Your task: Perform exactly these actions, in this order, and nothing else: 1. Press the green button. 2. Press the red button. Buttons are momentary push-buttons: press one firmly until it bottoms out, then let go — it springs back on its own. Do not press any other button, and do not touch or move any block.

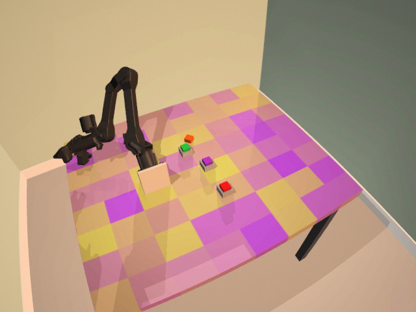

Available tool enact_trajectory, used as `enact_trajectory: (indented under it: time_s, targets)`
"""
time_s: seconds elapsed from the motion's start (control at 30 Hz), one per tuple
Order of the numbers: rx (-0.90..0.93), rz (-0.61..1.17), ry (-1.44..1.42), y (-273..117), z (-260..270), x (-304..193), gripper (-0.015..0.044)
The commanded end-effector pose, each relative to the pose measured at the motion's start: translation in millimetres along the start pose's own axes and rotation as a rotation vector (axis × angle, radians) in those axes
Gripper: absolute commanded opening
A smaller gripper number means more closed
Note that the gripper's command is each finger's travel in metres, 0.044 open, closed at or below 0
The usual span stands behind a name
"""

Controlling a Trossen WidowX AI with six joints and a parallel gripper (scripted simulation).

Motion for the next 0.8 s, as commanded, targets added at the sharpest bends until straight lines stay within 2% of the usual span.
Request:
enact_trajectory:
  time_s: [0.0,0.13,0.4,0.77]
  targets:
    - [0.002,0.0,-0.004,0,1,0,0.04]
    - [0.047,-0.01,-0.096,4,18,-6,0.04]
    - [0.238,-0.087,-0.451,1,99,-32,0.04]
    - [0.476,-0.307,-0.925,-49,204,-79,0.04]
Point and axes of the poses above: the point midway between the two fingers, 35 mm back from their tips, its own y axis out along the fingers, its own z axis across the jaws, x = y × z, the point moved 4 cm from there along -y, back along the fingers, and after that the axes turned 11 degrees about y, right-handed, at the moved point
